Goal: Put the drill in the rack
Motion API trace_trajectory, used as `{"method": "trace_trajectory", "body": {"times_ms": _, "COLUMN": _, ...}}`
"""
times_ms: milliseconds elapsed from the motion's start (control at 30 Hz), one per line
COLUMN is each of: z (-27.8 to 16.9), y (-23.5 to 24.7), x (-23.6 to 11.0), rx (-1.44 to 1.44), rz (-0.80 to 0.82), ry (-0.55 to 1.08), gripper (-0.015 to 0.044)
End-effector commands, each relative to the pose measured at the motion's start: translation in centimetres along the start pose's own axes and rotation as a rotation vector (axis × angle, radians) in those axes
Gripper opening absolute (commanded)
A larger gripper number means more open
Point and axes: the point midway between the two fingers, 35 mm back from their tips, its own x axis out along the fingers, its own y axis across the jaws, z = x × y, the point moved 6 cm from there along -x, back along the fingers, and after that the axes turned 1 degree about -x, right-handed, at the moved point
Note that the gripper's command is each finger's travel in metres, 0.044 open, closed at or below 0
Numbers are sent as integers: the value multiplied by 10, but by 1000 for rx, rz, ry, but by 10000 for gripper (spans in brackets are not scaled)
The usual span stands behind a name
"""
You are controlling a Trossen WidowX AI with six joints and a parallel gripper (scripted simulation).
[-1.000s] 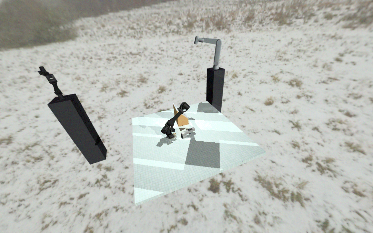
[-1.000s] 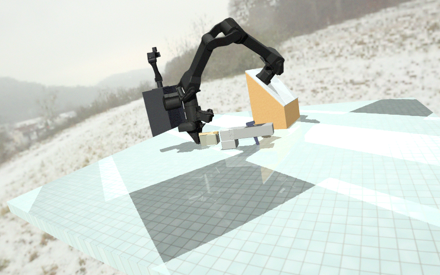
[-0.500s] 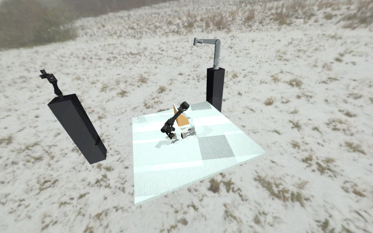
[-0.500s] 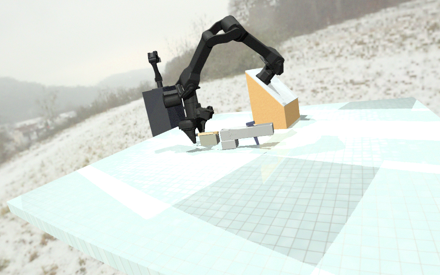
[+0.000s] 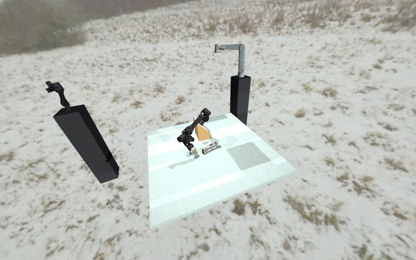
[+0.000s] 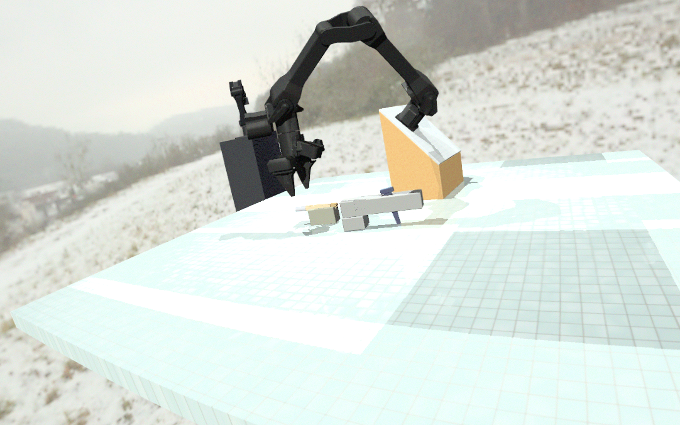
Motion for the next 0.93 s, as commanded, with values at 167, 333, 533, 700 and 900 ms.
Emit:
{"method": "trace_trajectory", "body": {"times_ms": 167, "z": 29, "y": -26, "x": -56, "rx": 182, "rz": 31, "ry": 148, "gripper": 440}}
{"method": "trace_trajectory", "body": {"times_ms": 333, "z": 61, "y": -42, "x": -108, "rx": 318, "rz": 18, "ry": 311, "gripper": 440}}
{"method": "trace_trajectory", "body": {"times_ms": 533, "z": 109, "y": -49, "x": -164, "rx": 484, "rz": -49, "ry": 515, "gripper": 440}}
{"method": "trace_trajectory", "body": {"times_ms": 700, "z": 153, "y": -44, "x": -201, "rx": 627, "rz": -151, "ry": 678, "gripper": 440}}
{"method": "trace_trajectory", "body": {"times_ms": 900, "z": 205, "y": -27, "x": -233, "rx": 800, "rz": -327, "ry": 857, "gripper": 440}}
